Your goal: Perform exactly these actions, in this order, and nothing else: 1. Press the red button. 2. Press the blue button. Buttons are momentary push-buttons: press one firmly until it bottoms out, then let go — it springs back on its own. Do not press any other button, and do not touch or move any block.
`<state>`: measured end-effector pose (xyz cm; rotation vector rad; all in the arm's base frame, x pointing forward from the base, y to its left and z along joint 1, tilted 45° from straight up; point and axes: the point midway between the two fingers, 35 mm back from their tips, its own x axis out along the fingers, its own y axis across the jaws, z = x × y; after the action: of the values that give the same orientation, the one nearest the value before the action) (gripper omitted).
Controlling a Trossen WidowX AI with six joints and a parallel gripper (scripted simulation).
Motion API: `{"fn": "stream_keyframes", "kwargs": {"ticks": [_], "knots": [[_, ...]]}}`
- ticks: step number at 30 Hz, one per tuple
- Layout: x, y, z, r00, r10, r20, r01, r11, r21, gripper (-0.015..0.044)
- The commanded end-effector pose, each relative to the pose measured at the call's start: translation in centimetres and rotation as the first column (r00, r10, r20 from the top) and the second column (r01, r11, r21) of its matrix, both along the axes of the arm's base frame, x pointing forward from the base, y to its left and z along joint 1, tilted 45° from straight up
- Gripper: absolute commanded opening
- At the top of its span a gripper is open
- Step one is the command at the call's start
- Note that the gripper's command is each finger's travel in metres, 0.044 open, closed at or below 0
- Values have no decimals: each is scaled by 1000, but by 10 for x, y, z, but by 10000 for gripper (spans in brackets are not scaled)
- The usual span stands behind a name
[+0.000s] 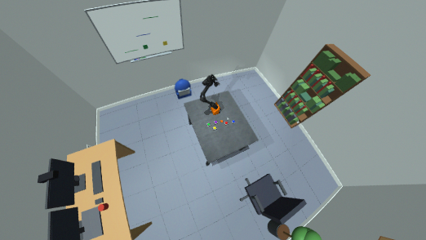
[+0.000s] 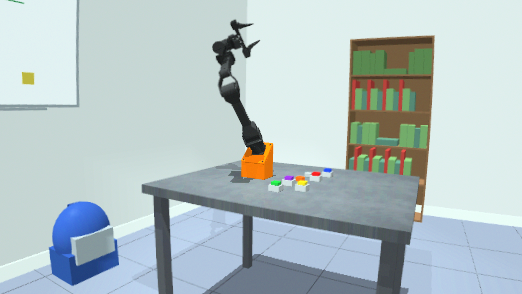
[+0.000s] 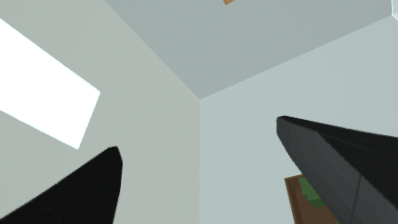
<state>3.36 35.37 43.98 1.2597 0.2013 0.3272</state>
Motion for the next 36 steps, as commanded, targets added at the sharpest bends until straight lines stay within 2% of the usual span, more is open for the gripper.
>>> {"fn": "stream_keyframes", "kwargs": {"ticks": [1,7,12,17,26,31,36], "knots": [[2,2,-1,1000,-6,8,6,1000,-11,400],[76,47,-43,973,-100,209,169,923,-346,400],[131,62,-83,958,-104,268,239,804,-544,400],[188,63,-130,959,-95,268,264,645,-717,400],[285,18,-232,984,-123,128,160,305,-939,400],[325,-34,-294,980,-197,-18,6,120,-993,400],[346,-100,-354,929,-318,-188,-205,-20,-978,400]]}}
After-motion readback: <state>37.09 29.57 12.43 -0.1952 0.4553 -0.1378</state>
